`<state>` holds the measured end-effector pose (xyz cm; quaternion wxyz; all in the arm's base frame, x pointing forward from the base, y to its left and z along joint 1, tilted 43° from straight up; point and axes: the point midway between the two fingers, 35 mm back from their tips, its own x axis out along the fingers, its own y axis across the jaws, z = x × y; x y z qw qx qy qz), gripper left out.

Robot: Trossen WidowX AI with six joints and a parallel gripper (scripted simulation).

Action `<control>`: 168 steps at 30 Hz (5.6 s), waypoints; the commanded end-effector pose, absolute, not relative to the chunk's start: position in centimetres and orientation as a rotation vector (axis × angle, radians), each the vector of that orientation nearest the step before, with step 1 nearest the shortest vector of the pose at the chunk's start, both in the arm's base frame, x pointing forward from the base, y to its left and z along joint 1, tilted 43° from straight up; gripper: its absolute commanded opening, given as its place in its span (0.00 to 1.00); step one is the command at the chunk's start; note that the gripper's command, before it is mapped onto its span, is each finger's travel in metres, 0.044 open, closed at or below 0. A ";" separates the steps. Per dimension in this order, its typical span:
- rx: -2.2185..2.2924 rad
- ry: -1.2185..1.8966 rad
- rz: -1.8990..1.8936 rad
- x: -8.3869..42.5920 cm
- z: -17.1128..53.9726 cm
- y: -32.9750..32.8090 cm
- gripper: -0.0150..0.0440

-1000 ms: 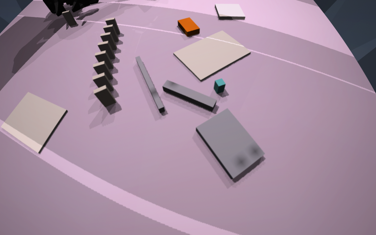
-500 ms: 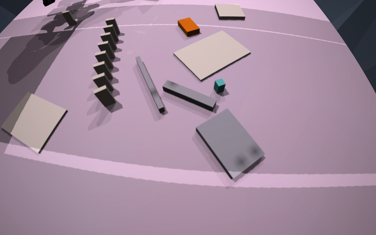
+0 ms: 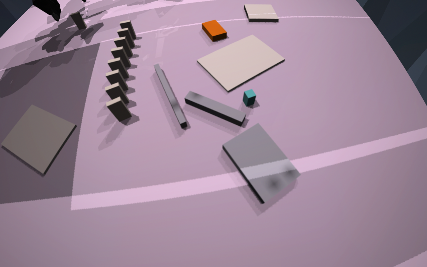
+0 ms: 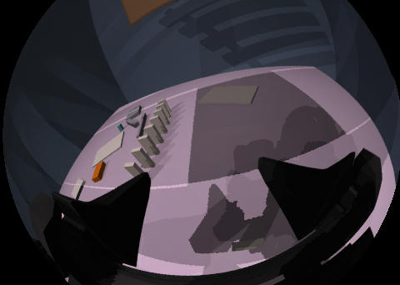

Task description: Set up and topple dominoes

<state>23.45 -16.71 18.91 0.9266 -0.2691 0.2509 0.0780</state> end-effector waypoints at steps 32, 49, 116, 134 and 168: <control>-0.681 1.516 -0.512 21.0 23.3 -15.3 1.00; -0.685 1.515 -0.516 21.0 18.4 -20.0 1.00; -0.677 1.523 -0.499 26.4 14.9 1.6 0.44; -0.671 1.520 -0.491 27.3 9.3 -3.2 0.44; -0.680 1.519 -0.504 26.5 5.4 -7.3 0.84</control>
